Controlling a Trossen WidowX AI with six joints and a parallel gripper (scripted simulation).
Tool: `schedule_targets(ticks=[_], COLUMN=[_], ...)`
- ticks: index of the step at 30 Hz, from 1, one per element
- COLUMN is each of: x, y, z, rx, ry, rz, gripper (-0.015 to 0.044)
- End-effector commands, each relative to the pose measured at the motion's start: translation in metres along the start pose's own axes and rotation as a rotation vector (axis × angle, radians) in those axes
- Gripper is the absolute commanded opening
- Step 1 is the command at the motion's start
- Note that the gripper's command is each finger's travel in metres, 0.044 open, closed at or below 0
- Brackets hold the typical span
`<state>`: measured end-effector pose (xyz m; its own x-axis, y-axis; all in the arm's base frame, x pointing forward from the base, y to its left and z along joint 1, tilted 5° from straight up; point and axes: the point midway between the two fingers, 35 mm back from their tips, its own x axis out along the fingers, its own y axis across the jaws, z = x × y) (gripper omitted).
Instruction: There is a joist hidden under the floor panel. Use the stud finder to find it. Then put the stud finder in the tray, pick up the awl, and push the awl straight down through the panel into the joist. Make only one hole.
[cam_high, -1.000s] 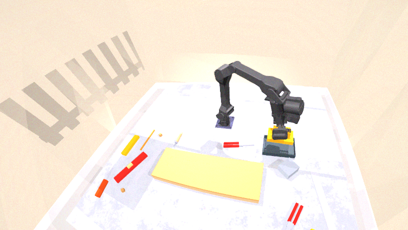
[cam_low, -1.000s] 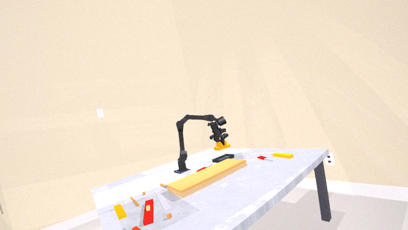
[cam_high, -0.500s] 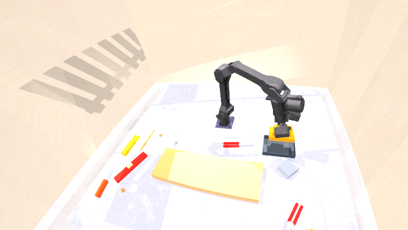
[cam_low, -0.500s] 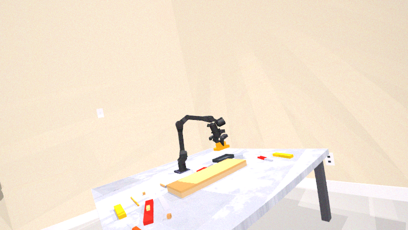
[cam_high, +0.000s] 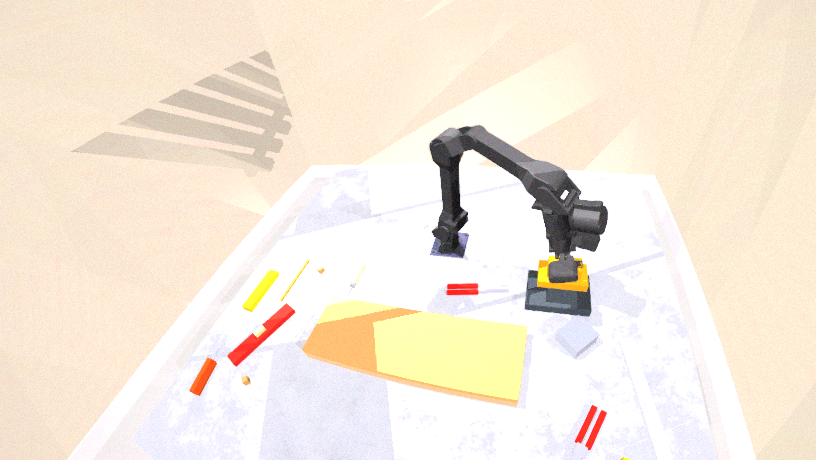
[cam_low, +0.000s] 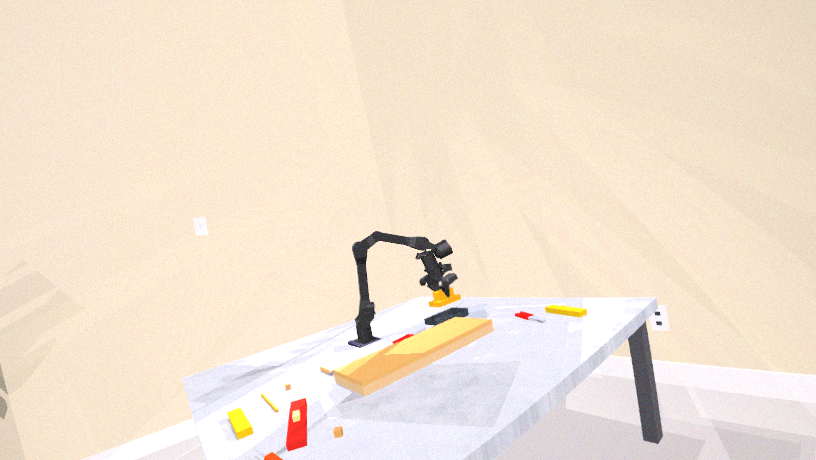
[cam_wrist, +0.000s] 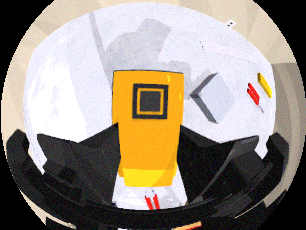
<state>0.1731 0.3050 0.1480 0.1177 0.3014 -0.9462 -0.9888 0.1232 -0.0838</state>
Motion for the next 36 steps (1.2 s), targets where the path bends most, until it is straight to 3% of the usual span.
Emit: schedule_targets(ticks=[1,36], x=[0.004,0.051], y=[-0.001,0.0], z=[0.001,-0.015], rx=[-0.003,-0.003], ry=[-0.01,-0.009], rz=[-0.005,-0.005], gripper=[0.0,0.0])
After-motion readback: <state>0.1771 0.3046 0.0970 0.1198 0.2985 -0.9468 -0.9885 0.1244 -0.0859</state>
